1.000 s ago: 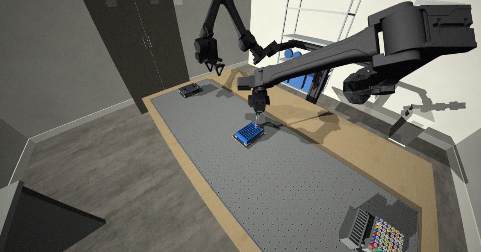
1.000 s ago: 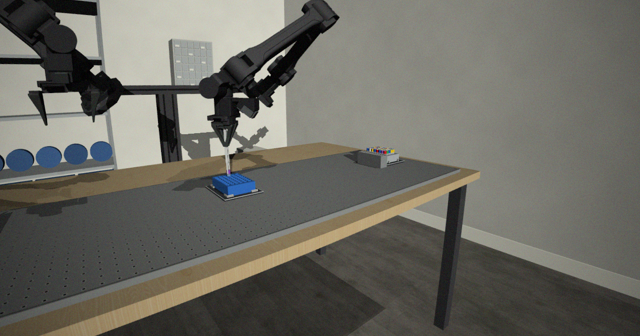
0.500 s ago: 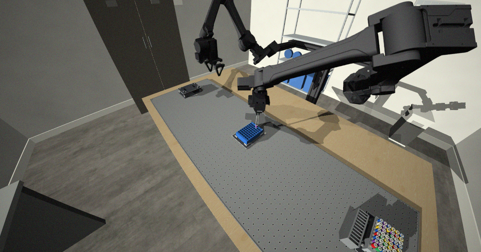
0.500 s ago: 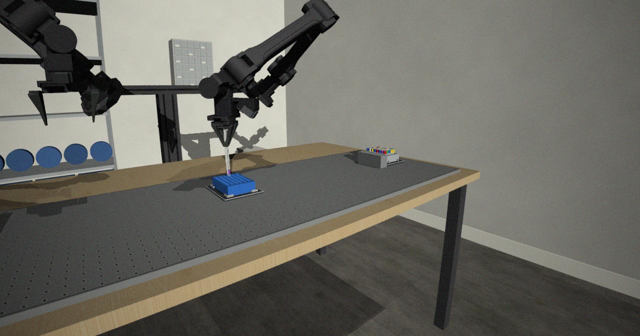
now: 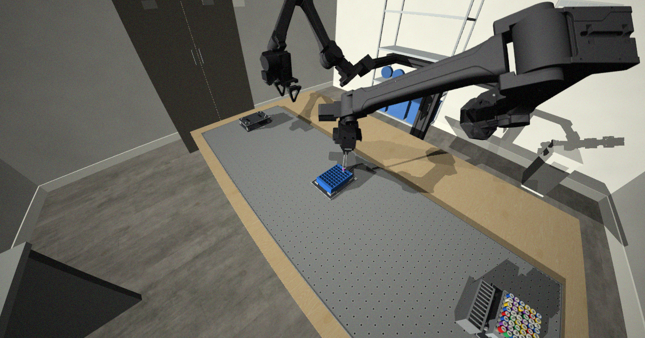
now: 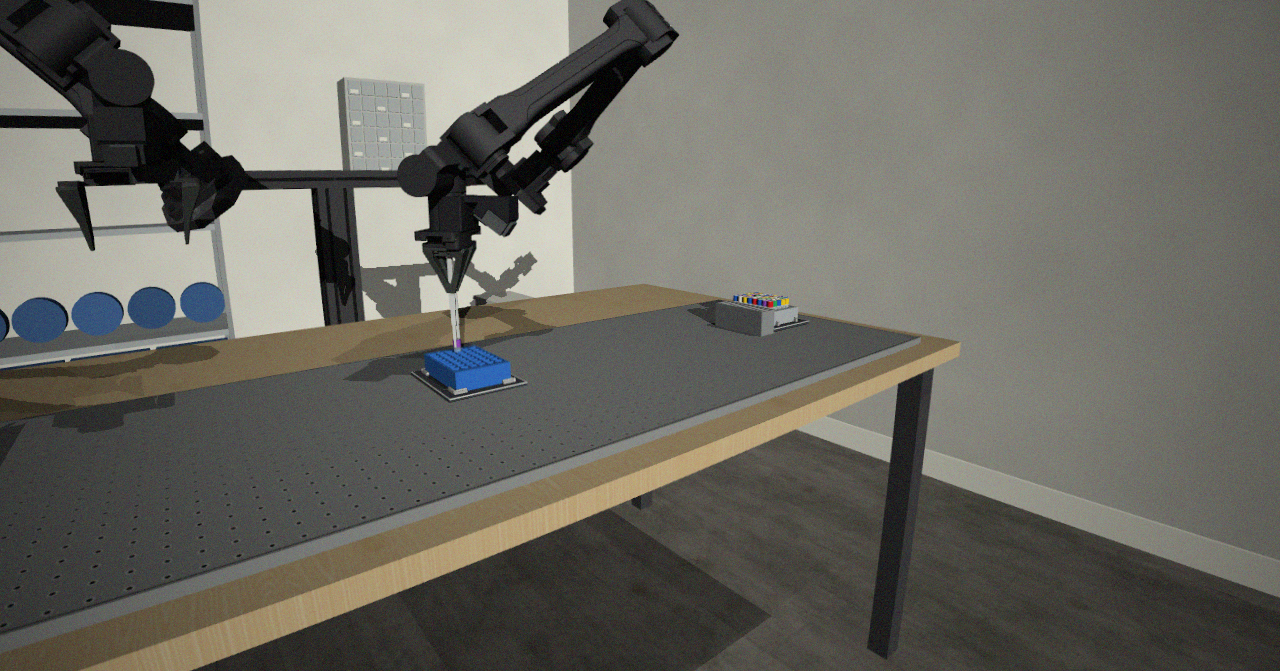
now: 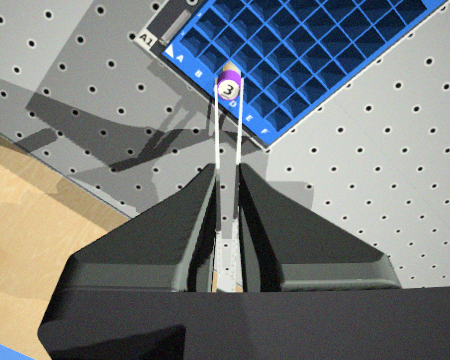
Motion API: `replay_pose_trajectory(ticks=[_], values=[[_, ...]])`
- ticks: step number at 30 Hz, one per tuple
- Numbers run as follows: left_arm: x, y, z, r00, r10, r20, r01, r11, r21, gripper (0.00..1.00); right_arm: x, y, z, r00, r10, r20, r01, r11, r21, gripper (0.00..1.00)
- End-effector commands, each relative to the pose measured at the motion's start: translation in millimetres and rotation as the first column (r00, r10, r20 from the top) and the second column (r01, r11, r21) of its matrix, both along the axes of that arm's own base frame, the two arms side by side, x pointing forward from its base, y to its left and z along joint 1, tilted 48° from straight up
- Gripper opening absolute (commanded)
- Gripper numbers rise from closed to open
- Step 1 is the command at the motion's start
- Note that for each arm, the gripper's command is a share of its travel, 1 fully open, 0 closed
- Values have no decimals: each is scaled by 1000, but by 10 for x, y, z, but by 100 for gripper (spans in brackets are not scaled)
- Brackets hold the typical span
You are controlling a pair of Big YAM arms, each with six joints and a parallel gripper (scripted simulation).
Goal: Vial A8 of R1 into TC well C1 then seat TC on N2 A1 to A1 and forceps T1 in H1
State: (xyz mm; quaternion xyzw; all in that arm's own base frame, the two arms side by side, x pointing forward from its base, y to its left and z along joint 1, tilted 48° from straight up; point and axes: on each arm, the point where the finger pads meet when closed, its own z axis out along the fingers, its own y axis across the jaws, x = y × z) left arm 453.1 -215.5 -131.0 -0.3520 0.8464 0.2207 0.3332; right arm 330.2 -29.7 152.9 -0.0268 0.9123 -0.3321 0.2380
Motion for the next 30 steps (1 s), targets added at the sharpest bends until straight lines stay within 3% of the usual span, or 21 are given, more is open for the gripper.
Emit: replay_pose_trajectory(ticks=[1, 30], values=[[104, -133, 62, 1000, -8, 26, 8, 1000, -19, 9, 47, 19, 77, 1000, -4, 19, 4, 1000, 7, 100], [104, -133, 62, 1000, -8, 26, 8, 1000, -19, 11, 47, 19, 77, 1000, -4, 19, 4, 1000, 7, 100]])
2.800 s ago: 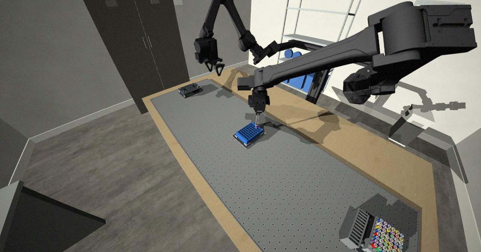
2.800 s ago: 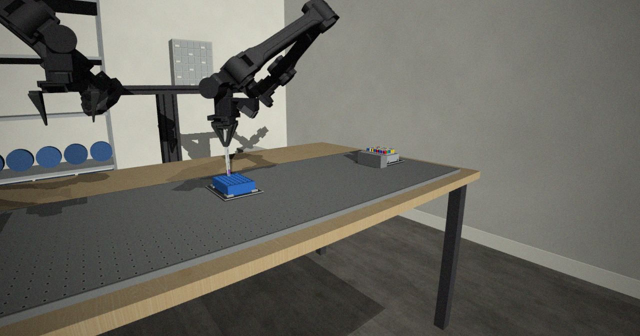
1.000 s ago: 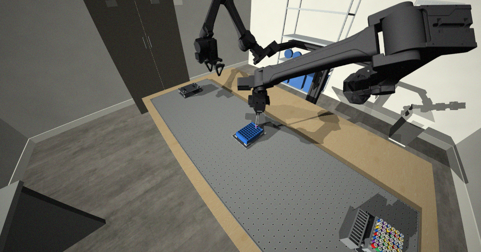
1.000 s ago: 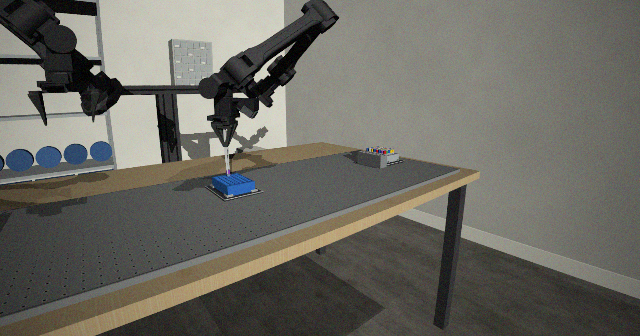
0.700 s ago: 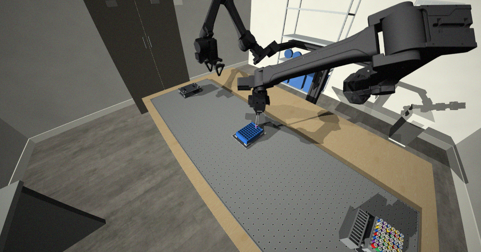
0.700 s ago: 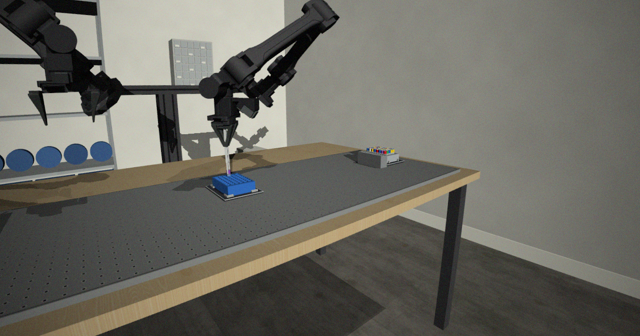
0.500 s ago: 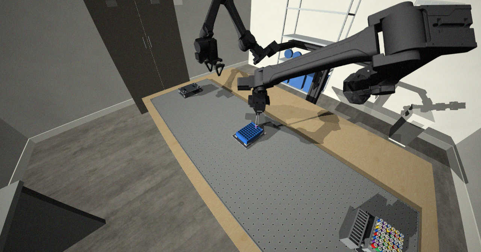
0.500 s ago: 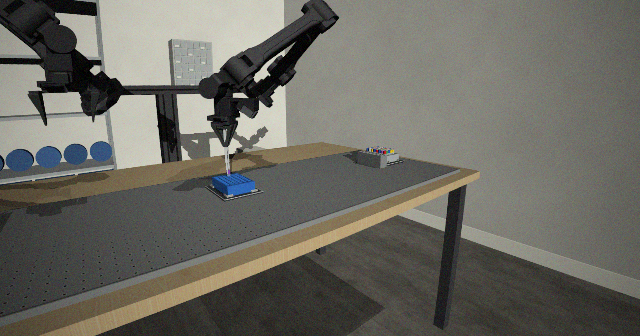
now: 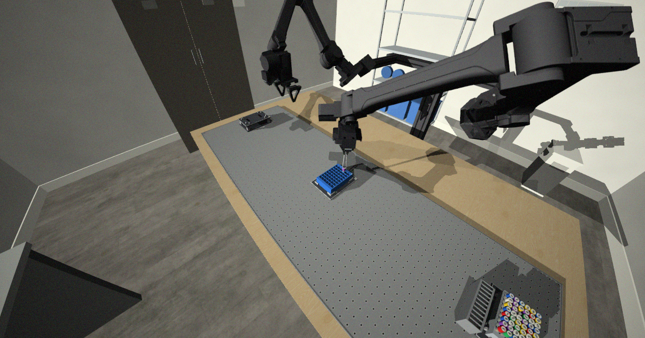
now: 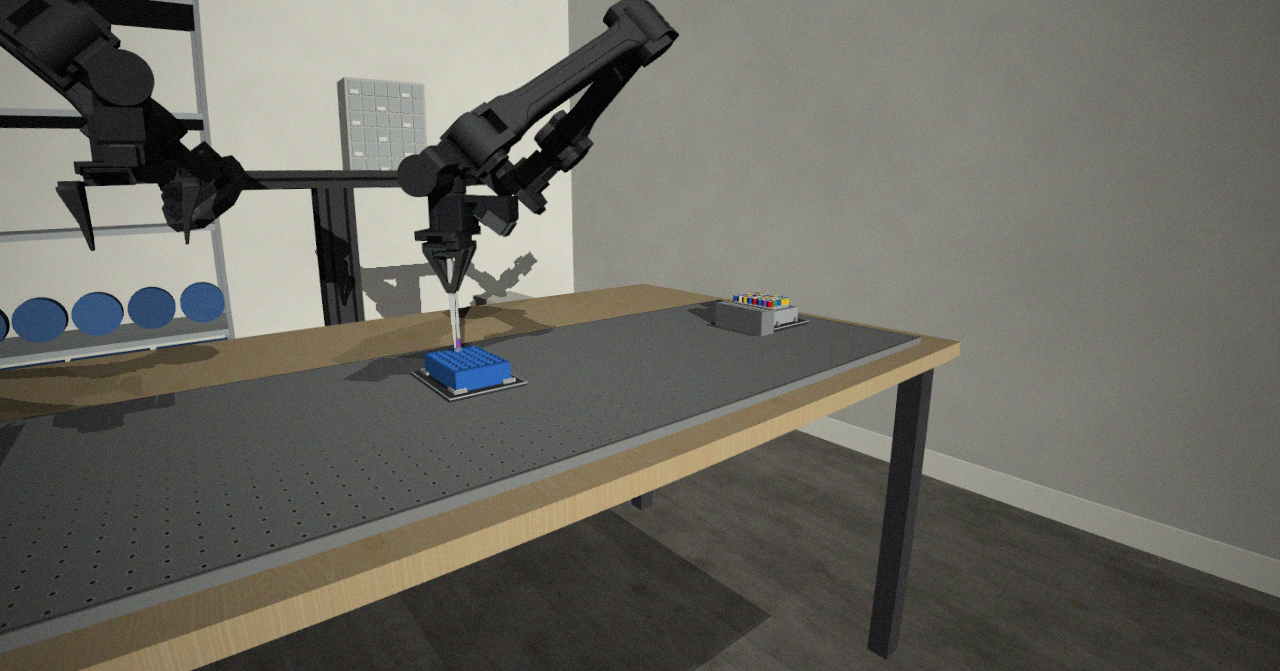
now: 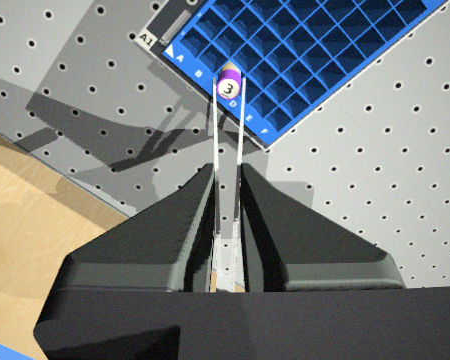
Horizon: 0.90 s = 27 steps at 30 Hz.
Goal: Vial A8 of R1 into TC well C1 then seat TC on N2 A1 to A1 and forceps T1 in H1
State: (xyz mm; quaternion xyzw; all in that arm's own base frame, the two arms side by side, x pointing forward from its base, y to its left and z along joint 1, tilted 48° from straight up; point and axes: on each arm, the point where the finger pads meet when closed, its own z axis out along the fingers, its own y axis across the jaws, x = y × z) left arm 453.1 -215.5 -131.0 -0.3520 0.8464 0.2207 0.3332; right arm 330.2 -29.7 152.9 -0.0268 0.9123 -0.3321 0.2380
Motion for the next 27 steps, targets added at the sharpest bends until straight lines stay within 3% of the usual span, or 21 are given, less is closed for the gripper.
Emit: replay_pose_trajectory(ticks=[1, 27], values=[[104, -134, 62, 1000, -8, 26, 8, 1000, -19, 11, 47, 19, 77, 1000, -4, 19, 4, 1000, 7, 100], [90, -228, 122, 999, -15, 41, 16, 999, -30, 11, 47, 19, 77, 1000, -4, 19, 4, 1000, 7, 100]])
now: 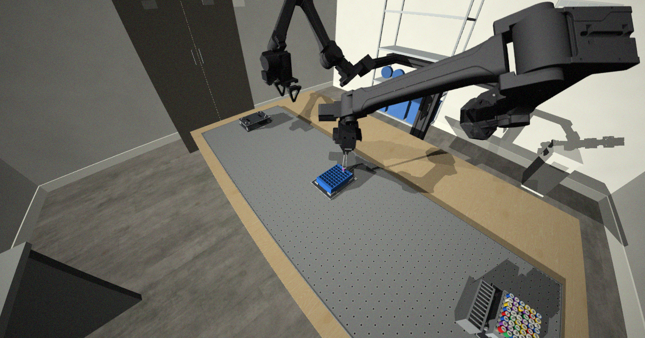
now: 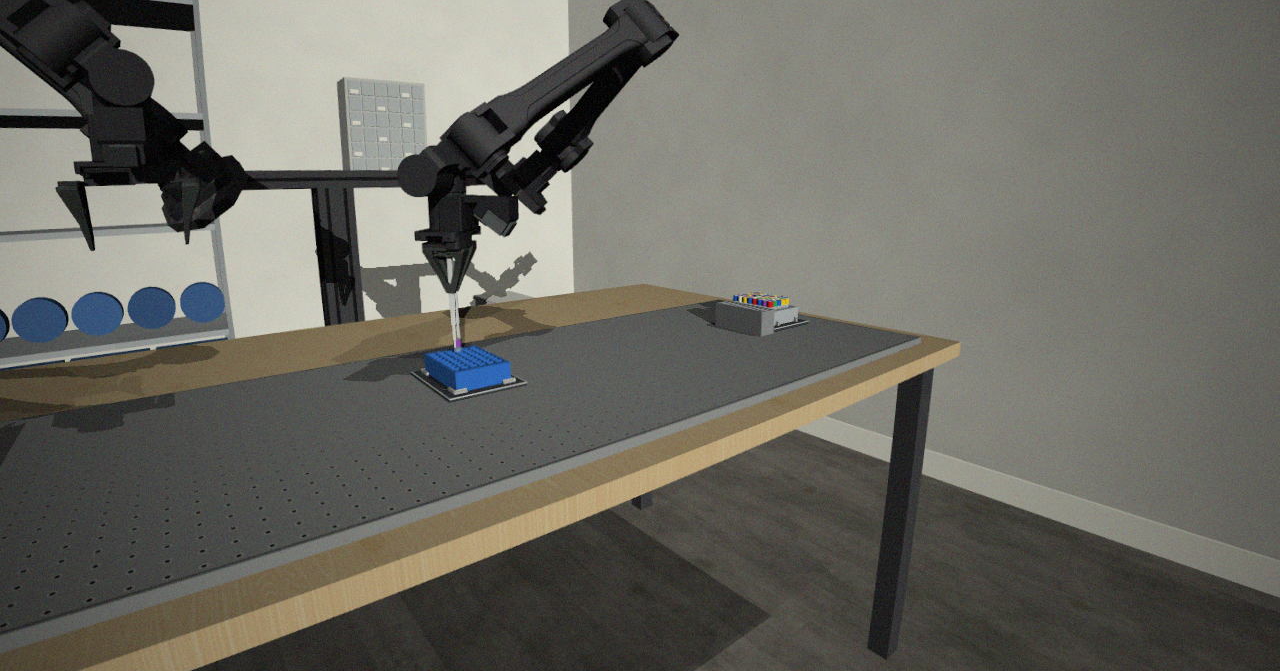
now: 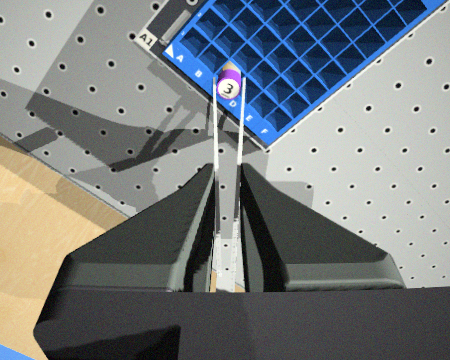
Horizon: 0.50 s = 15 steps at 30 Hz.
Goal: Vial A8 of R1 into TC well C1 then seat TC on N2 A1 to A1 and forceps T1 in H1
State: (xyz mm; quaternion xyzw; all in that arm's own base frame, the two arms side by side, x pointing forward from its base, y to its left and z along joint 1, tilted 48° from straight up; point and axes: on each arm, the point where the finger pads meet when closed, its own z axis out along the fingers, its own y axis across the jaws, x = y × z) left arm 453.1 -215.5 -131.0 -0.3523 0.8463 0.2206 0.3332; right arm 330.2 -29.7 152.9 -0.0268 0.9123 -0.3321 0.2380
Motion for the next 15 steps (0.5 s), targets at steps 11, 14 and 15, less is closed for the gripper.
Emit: replay_pose_trajectory(ticks=[11, 14, 15], values=[[20, -280, 193, 999, -20, 44, 21, 999, -31, 11, 47, 19, 77, 1000, -4, 19, 4, 1000, 7, 100], [21, -272, 208, 999, -17, 46, 18, 999, -33, 11, 47, 19, 77, 1000, -4, 19, 4, 1000, 7, 100], [21, -272, 208, 999, -17, 46, 18, 999, -33, 11, 47, 19, 77, 1000, -4, 19, 4, 1000, 7, 100]])
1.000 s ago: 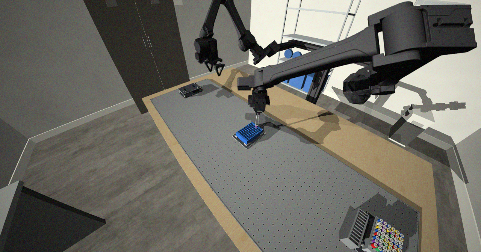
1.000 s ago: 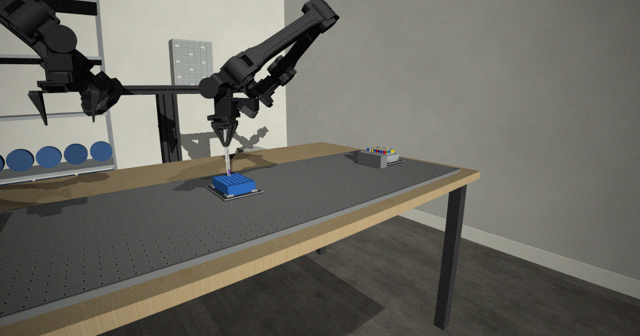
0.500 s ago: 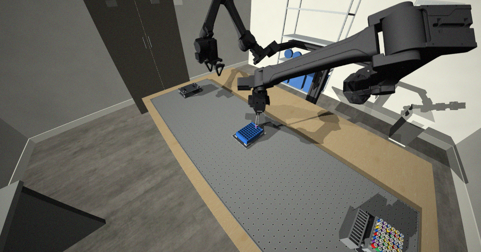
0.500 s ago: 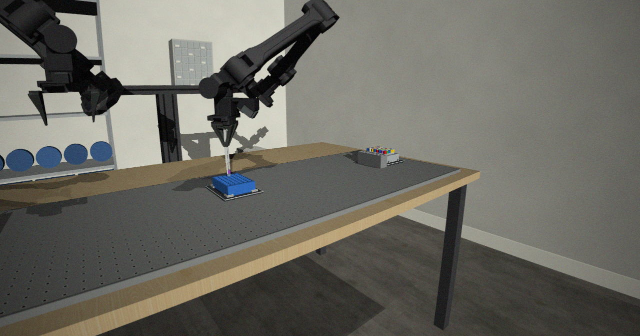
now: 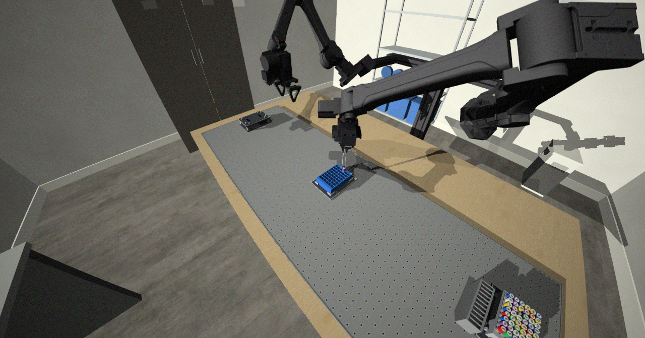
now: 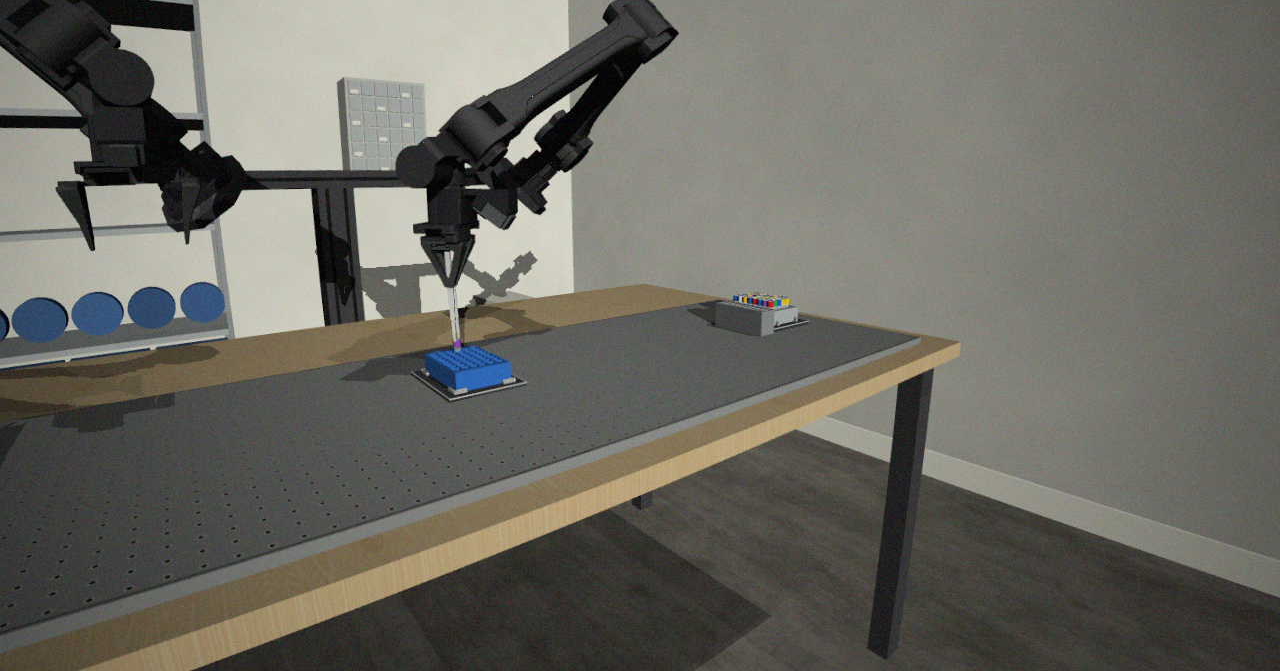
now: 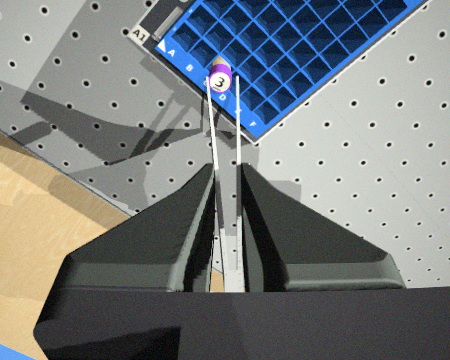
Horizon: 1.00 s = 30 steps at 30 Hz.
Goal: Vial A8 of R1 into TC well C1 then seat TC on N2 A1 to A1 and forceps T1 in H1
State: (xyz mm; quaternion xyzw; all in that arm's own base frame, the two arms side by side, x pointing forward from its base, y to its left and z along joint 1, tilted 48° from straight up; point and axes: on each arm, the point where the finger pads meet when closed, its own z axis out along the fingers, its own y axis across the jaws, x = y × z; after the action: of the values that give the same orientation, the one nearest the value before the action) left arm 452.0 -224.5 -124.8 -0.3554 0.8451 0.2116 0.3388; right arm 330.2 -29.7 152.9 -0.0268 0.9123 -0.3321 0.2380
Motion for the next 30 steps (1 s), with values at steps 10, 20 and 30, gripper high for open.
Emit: replay_pose_trajectory(ticks=[10, 20, 30], values=[[-52, -203, 143, 1000, -18, 23, 19, 1000, -16, 11, 47, 19, 77, 1000, -4, 19, 4, 1000, 7, 100], [-79, -226, 190, 999, -17, 28, 17, 1000, -20, 11, 47, 19, 77, 1000, -4, 19, 4, 1000, 7, 100], [-160, -233, 215, 1000, -18, 24, 19, 1000, -17, 11, 47, 19, 77, 1000, -4, 19, 4, 1000, 7, 100]])
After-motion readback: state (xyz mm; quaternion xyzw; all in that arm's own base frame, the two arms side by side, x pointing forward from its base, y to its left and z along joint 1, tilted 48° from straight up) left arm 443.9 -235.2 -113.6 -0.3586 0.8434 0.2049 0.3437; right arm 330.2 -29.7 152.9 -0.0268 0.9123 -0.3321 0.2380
